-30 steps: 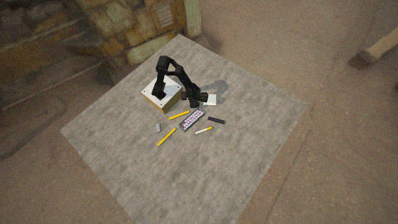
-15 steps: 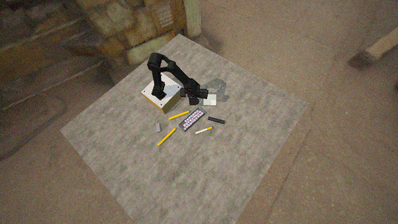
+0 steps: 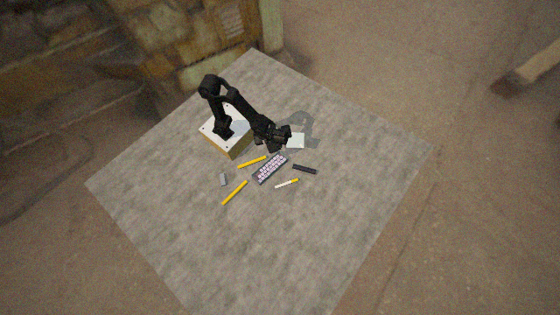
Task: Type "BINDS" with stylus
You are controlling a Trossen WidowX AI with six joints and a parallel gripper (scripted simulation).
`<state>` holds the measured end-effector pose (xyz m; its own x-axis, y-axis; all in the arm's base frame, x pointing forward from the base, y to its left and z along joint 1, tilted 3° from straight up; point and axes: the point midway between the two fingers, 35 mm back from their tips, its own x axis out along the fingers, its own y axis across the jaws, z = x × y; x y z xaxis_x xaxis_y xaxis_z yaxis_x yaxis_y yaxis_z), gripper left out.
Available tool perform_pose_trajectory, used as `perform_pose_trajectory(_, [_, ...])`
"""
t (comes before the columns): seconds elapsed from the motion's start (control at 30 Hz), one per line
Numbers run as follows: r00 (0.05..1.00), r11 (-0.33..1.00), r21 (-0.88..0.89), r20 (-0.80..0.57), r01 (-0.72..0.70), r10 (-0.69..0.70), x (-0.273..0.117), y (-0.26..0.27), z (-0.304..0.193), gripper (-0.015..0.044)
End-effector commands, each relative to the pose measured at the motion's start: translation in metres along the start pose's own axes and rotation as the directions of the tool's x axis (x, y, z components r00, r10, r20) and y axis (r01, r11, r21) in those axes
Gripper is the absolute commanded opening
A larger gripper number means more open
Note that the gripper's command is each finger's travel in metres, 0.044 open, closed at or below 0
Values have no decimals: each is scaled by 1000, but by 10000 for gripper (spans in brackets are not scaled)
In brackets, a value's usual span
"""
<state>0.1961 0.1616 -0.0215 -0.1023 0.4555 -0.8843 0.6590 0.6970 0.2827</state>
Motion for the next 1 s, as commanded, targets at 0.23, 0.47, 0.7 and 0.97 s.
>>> perform_pose_trajectory(0.23, [970,929,-328,108,-171,217,-25,1,33,0])
perform_pose_trajectory(0.47, [920,824,-534,197,-189,339,-44,-2,53,0])
perform_pose_trajectory(0.7, [847,696,-708,294,-119,443,-64,-8,71,0])
perform_pose_trajectory(0.97, [740,546,-836,406,64,536,-89,-19,88,0])
